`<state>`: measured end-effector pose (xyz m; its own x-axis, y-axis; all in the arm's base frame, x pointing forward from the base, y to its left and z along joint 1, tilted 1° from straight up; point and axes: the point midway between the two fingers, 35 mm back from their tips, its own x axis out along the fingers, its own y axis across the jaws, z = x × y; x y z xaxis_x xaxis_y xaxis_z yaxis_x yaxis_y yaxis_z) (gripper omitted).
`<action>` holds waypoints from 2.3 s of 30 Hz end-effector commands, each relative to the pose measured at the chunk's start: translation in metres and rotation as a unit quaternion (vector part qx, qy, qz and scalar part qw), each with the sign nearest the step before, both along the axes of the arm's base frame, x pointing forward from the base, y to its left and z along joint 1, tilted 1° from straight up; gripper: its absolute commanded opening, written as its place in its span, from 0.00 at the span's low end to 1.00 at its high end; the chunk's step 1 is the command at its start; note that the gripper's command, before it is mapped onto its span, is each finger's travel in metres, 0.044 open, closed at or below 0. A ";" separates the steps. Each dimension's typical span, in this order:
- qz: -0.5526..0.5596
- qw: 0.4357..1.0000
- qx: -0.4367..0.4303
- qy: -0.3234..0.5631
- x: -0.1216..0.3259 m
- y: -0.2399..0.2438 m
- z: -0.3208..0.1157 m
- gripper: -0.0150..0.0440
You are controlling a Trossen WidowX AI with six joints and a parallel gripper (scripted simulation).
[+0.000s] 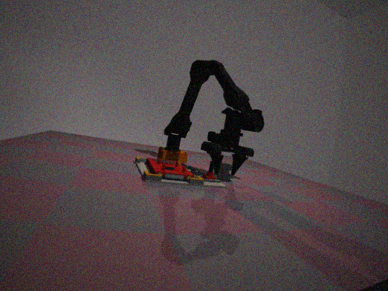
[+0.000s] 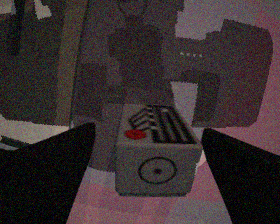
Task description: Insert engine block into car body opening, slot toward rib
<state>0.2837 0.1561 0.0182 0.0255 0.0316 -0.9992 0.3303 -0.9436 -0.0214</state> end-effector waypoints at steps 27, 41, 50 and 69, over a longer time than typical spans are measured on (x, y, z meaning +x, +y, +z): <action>-0.001 1.000 -0.002 -0.002 0.006 -0.001 0.040 0.25; -0.001 1.000 -0.002 -0.002 0.005 -0.004 0.083 0.25; -0.001 1.000 -0.002 -0.002 0.001 -0.008 0.111 0.25; -0.125 0.992 0.001 0.002 -0.003 -0.012 0.124 0.25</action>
<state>0.2797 0.1444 0.1440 0.0250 0.0297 -0.9992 0.1577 -0.9872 -0.0254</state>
